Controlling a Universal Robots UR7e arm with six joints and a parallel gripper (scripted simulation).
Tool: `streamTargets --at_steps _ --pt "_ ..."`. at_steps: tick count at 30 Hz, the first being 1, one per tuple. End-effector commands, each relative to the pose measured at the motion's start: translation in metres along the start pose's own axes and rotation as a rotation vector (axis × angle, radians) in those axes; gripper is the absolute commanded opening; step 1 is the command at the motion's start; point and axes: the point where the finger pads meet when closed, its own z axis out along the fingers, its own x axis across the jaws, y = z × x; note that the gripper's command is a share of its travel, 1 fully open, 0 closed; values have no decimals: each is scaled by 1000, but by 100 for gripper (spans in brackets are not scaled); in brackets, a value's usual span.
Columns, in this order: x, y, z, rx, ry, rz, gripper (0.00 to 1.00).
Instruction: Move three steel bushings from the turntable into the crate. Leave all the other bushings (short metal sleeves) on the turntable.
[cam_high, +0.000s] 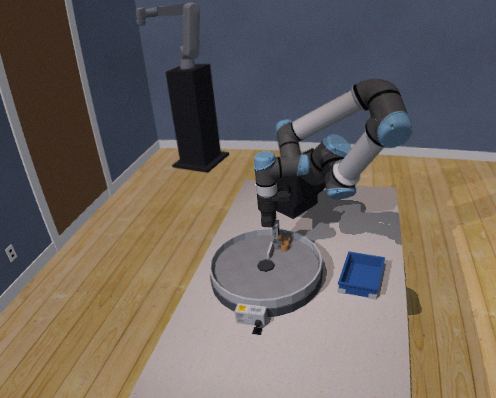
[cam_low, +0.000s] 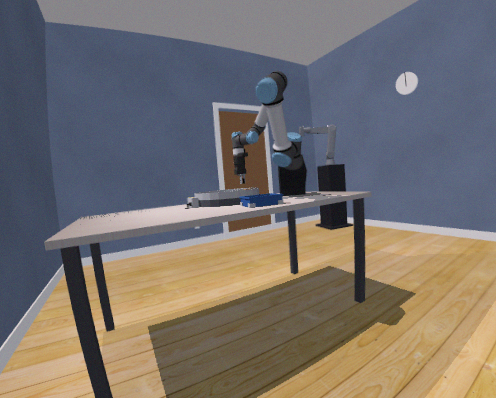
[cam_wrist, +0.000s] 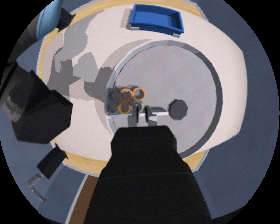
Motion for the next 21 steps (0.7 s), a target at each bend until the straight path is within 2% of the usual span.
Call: streamTargets --at_steps 1,3,15,21 --pt "0 0 7 -1 1 -1 40" --pt "0 0 12 -1 1 -2 40" --pt "0 0 12 -1 1 -2 40" --pt "0 0 26 0 1 -4 40"
